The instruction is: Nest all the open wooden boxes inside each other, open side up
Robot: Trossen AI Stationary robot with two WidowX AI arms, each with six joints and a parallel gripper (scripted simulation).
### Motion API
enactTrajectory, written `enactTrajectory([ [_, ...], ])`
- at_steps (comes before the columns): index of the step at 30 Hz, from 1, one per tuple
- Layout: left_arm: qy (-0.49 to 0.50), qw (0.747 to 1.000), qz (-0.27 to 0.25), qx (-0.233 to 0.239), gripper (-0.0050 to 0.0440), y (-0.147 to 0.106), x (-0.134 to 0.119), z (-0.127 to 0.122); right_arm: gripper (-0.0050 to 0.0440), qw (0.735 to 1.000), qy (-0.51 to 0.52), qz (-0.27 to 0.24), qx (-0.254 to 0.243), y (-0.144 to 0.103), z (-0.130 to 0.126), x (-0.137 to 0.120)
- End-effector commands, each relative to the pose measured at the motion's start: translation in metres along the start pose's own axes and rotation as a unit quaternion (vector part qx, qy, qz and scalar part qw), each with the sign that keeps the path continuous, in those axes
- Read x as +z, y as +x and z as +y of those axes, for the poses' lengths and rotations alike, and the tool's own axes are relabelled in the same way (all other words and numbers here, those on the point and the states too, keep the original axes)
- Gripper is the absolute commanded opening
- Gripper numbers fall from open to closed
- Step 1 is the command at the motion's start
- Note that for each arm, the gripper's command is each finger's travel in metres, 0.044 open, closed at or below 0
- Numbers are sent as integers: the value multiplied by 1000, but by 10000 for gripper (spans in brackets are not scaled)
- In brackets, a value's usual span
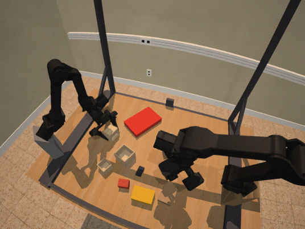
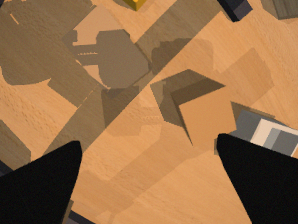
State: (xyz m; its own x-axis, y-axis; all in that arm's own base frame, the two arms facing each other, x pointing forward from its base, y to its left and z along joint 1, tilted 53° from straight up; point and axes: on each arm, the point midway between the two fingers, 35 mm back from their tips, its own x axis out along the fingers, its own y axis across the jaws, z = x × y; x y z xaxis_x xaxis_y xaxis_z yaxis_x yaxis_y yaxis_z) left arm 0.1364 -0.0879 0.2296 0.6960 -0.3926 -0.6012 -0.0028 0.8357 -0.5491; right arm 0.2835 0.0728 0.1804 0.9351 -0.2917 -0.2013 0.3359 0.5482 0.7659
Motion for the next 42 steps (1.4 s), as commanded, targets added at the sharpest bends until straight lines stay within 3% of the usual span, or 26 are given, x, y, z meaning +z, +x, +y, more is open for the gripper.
enactTrajectory([
  [1,0,1000,-4,-6,400,-4,1,-1,400,999,30,42,15,-4,16,18],
  [14,0,1000,-4,-6,400,-4,1,-1,400,992,10,128,1,-16,8,26],
  [18,0,1000,-4,-6,400,-4,1,-1,400,980,3,201,-1,-20,8,37],
  [20,0,1000,-4,-6,400,-4,1,-1,400,980,3,201,-1,-20,8,37],
  [24,0,1000,-4,-6,400,-4,1,-1,400,966,7,260,5,-30,10,45],
  [29,0,1000,-4,-6,400,-4,1,-1,400,957,-2,289,-7,-29,6,43],
  [35,0,1000,-4,-6,400,-4,1,-1,400,926,-9,377,-15,-36,5,58],
  [42,0,1000,-4,-6,400,-4,1,-1,400,912,3,411,-2,-42,9,62],
])
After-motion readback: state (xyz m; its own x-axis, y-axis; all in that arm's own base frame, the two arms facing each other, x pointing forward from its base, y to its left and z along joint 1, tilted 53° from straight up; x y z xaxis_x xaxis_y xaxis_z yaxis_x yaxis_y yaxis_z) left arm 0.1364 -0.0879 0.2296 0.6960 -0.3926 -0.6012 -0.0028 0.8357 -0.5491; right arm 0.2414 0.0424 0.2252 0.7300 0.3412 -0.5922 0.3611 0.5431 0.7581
